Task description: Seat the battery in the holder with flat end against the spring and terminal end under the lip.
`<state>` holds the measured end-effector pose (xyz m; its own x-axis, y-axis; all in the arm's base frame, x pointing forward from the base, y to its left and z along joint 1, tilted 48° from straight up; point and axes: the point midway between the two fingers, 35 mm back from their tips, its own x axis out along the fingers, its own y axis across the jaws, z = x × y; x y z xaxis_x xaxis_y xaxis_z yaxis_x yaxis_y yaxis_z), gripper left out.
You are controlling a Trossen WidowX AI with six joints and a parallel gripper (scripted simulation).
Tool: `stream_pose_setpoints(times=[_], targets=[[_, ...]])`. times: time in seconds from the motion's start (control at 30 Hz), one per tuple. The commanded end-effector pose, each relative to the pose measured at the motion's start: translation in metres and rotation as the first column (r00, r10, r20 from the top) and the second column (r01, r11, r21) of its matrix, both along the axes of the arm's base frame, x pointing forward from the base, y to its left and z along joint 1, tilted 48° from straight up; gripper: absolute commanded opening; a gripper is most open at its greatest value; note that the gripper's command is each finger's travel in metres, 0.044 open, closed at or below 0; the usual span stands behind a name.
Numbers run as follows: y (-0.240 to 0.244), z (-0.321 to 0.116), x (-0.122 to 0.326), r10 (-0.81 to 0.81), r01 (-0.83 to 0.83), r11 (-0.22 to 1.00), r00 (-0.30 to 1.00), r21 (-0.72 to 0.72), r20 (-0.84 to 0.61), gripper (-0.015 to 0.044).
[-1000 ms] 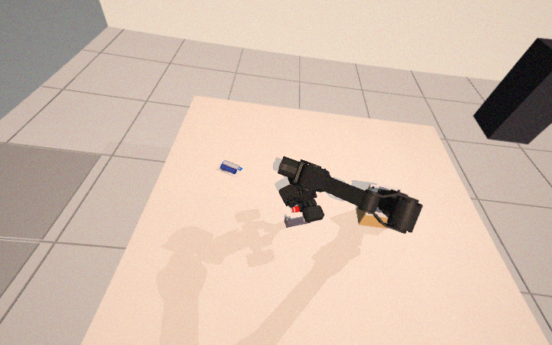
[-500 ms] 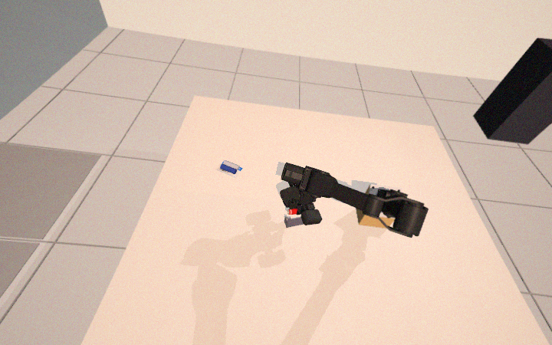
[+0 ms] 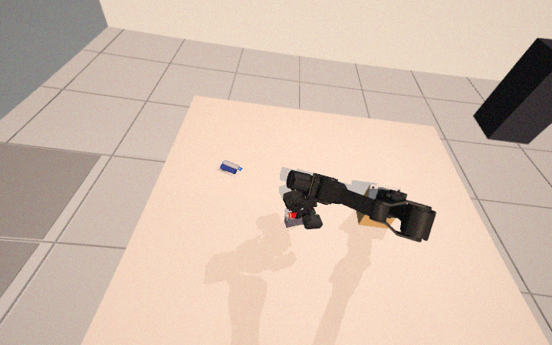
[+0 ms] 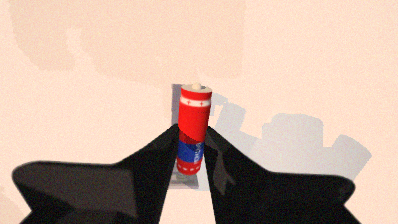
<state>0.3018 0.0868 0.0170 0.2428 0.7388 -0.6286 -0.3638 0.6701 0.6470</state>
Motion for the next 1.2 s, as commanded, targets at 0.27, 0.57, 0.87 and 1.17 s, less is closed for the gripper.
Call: stream_pose_setpoints(times=[0.27,0.57,0.87,1.17], targets=[[0.003,-0.005,-0.001,-0.040,0.039,0.999,0.999,0.016,0.033,0.0063],[0.005,-0.010,-0.002,-0.073,0.071,0.997,0.996,0.028,0.059,0.0063],[0.007,-0.013,-0.003,-0.106,0.103,0.994,0.991,0.043,0.084,0.0063],[0.009,-0.015,-0.005,-0.139,0.133,0.989,0.984,0.060,0.109,0.0063]])
